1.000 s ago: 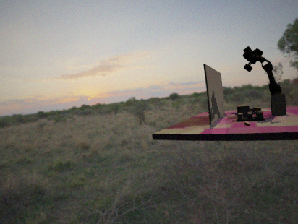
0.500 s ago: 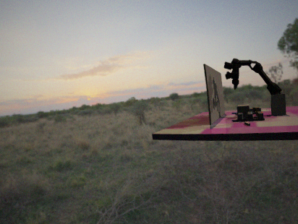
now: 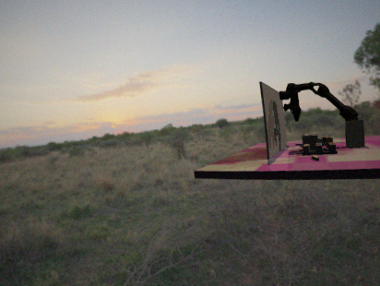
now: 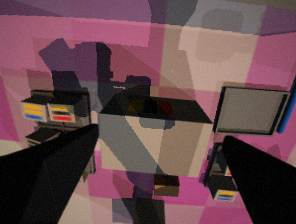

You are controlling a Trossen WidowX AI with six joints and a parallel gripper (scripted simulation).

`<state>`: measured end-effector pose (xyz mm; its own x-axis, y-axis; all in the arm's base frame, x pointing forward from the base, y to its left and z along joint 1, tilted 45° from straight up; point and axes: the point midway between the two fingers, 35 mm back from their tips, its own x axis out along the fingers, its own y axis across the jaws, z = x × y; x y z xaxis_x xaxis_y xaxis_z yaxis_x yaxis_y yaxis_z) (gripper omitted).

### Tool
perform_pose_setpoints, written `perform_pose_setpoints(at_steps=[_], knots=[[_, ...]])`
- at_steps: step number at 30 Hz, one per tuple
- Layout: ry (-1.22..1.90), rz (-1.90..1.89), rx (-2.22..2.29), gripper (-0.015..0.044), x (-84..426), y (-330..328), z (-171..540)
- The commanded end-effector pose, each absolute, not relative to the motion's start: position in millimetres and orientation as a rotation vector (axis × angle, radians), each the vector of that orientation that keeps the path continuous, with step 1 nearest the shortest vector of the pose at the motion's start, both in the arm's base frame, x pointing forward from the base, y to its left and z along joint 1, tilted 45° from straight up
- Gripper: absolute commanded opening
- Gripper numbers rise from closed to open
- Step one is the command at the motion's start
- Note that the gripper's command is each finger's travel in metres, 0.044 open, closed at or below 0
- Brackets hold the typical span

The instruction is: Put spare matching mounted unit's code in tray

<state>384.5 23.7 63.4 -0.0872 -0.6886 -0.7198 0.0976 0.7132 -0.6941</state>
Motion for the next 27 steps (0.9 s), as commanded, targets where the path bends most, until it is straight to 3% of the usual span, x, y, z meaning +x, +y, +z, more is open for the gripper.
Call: perform_pose_setpoints(at_steps=[1, 11, 19, 27], knots=[[1.523, -0.709, -0.51, 0.044, 385, 24, 65], [1.553, -0.653, -0.565, 0.044, 385, 29, 57], [1.804, 0.101, -1.215, 0.044, 366, 82, -37], [1.835, 0.681, -1.621, 0.044, 339, 110, -98]])
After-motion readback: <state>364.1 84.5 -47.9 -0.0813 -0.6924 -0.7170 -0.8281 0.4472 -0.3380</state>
